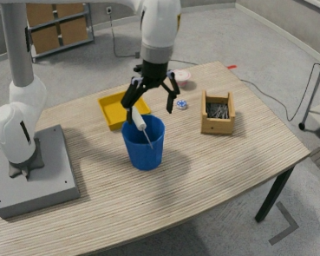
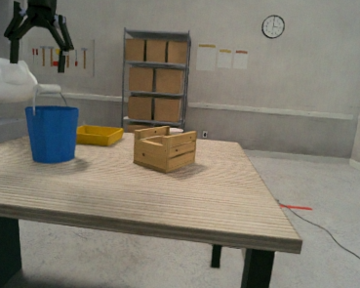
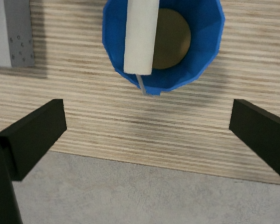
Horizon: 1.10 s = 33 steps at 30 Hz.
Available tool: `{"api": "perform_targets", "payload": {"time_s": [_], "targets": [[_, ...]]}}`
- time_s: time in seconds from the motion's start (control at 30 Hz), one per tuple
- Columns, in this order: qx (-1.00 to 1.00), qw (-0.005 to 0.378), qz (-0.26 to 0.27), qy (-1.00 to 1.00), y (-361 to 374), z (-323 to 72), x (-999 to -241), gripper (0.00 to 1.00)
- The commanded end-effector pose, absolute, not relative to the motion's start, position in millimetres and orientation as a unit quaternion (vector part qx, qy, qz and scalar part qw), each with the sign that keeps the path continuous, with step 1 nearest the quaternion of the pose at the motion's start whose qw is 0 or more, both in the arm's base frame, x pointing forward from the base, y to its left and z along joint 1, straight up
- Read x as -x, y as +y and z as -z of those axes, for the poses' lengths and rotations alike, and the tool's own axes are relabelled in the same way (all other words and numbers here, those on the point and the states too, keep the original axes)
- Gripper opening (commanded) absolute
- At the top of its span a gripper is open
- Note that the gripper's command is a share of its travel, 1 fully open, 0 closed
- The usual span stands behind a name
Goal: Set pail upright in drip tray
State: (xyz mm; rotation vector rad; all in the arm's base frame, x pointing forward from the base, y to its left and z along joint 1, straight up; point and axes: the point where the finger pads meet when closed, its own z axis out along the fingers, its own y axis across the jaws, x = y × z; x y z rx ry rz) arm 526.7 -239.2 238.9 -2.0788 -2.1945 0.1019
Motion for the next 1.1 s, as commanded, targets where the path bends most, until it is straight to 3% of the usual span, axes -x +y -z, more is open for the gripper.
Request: {"api": "perform_targets", "payload": {"time_s": [0.0,0.33,1.07], "targets": [[0.703,0.026,-0.017,-0.711,-198,-243,-521,1.0],[0.719,-0.001,0.003,-0.695,-160,-245,-509,1.0],[0.719,-0.002,0.004,-0.695,-159,-245,-509,1.0]]}}
